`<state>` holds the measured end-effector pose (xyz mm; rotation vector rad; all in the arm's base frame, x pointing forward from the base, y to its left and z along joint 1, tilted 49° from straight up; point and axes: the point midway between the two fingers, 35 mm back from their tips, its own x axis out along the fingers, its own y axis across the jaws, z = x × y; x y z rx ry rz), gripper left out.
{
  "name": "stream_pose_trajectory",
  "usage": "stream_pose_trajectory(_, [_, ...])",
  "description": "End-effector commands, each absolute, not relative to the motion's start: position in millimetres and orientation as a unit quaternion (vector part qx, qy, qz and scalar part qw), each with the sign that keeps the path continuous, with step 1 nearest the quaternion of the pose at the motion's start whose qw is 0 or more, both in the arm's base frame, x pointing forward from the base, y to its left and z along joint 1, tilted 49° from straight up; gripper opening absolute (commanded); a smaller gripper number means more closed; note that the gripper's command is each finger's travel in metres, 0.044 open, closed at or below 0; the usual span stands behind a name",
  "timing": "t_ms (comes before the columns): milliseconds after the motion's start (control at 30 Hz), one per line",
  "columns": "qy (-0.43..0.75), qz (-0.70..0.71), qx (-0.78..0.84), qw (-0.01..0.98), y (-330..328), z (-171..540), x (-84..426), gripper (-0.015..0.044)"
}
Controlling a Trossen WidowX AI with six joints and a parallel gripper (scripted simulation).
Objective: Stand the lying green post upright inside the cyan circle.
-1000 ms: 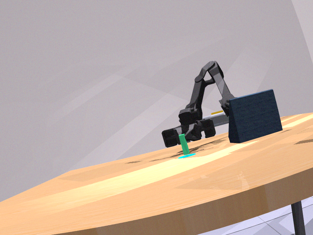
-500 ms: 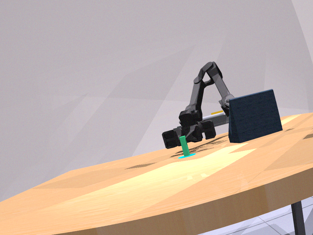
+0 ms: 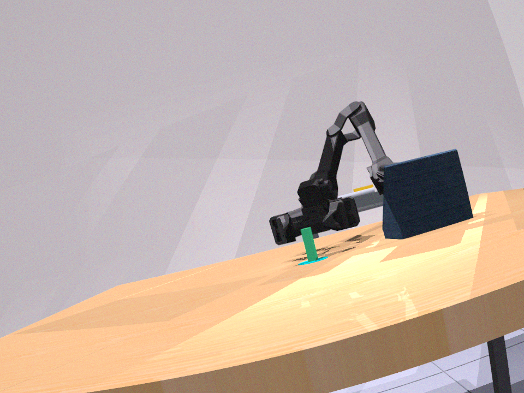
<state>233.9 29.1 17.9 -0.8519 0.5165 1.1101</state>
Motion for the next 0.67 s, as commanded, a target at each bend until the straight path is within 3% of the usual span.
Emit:
stream_pose_trajectory(0, [0.234,0.506,-0.391,0.733,45.4,33.8,234.9,0.04])
stream_pose_trajectory(500, [0.232,0.506,-0.385,0.736,87.9,72.9,224.7,0.04])
stream_pose_trajectory(633, [0.365,0.505,-0.358,0.696,94.4,61.9,223.8,0.04])
